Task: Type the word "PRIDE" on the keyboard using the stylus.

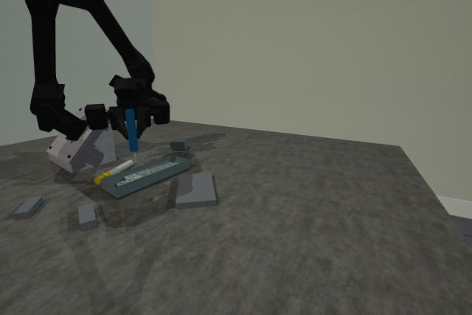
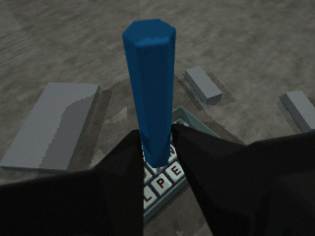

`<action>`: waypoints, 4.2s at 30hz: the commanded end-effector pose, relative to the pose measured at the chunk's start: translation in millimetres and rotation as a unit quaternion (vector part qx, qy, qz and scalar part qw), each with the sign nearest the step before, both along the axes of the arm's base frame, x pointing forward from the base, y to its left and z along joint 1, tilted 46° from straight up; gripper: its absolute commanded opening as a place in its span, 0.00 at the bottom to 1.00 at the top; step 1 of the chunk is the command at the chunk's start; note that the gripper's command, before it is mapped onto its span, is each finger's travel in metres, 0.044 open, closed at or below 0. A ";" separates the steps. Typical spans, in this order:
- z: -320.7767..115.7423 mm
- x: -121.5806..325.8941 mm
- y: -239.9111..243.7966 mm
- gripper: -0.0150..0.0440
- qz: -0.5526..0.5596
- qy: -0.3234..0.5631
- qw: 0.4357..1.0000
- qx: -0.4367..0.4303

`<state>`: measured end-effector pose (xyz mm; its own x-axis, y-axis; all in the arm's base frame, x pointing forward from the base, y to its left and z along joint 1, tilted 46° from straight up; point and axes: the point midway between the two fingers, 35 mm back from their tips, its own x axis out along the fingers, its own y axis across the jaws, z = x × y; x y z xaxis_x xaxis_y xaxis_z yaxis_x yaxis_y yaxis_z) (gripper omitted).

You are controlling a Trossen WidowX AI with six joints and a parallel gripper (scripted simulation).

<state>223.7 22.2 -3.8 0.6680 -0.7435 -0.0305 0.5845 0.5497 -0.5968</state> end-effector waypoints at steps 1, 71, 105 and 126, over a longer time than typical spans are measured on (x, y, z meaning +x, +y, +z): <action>-7.2 -1.5 -8.5 0.25 0.002 0.002 1.000 -0.006; -22.4 -3.0 -25.1 0.39 0.002 0.010 1.000 -0.013; -25.7 -4.1 -19.1 0.39 0.007 0.012 1.000 -0.002; -7.9 -2.9 -5.4 0.39 0.003 0.008 1.000 -0.001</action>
<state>220.4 13.9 -13.9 0.6735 -0.7380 -0.0414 0.5692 0.5535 -0.6080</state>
